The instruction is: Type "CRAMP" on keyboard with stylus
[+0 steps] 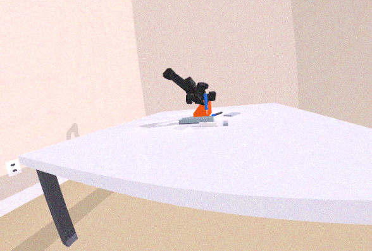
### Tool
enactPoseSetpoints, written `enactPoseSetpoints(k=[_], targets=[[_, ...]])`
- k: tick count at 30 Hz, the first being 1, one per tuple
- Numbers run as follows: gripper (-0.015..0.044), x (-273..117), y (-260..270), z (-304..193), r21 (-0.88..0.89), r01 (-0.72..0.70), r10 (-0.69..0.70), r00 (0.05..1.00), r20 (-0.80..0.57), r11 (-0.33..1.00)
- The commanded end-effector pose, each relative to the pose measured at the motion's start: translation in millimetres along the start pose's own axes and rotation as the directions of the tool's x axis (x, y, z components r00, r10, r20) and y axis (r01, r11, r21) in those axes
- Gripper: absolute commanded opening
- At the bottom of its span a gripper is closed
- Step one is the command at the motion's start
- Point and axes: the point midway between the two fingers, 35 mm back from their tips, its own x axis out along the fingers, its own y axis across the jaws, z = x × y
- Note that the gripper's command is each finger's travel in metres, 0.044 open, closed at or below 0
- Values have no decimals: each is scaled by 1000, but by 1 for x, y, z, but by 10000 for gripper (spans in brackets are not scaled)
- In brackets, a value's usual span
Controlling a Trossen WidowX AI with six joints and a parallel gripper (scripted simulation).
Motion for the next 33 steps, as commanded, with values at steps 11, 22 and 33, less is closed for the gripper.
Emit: enactPoseSetpoints(k=[11,22,33], targets=[[0,-2,-2,2,0,0,0,1000,2,1000],[0,-15,-24,-3,2,-2,2,1000,-1,1000],[0,-31,-44,-11,4,-1,1,1000,-2,1000]])
